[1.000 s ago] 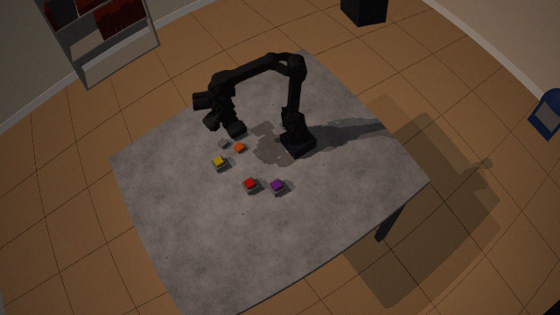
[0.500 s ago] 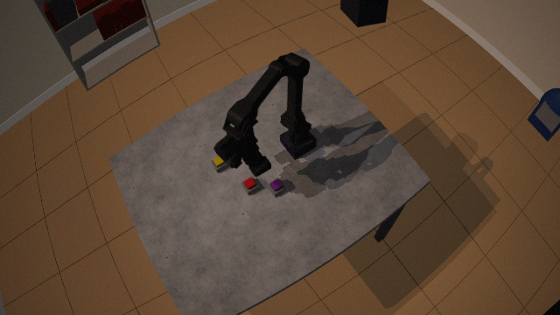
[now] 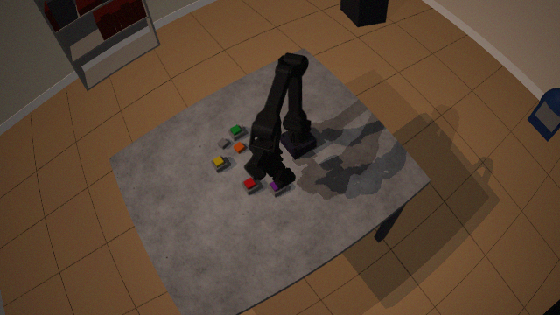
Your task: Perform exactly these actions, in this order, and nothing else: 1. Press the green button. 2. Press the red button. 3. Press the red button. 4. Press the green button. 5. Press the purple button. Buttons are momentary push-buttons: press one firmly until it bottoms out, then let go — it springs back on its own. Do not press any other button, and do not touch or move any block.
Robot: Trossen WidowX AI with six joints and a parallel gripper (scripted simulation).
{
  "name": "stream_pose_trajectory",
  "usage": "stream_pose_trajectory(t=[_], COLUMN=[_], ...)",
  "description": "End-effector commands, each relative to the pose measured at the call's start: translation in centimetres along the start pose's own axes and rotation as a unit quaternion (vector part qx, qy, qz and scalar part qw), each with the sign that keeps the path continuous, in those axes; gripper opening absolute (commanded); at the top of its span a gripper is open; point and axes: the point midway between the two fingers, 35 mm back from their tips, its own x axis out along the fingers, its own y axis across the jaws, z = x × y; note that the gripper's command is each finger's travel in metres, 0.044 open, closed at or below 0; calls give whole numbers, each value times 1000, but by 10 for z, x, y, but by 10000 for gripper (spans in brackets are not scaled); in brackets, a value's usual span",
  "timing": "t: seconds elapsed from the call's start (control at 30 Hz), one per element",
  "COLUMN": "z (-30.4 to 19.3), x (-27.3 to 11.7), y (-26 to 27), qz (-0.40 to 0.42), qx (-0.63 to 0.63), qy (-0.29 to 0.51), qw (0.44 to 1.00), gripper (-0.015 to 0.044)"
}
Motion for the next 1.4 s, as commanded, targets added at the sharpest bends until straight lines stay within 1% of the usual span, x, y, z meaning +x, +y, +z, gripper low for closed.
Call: stream_pose_trajectory(t=[0.0, 0.03, 0.1, 0.3, 0.97, 1.37], z=[-6, -7, -7, -7, -8, -8], x=[39, 49, 56, 57, 89, 90], y=[0, -1, -1, -1, -2, -2], qz=[-6, -6, -6, -6, -6, -6], qx=[1, 1, 1, 1, 1, 1], qy=[10, 10, 10, 10, 10, 10], qw=[1000, 1000, 1000, 1000, 1000, 1000], gripper=[20, 20, 20, 20, 20, 20])
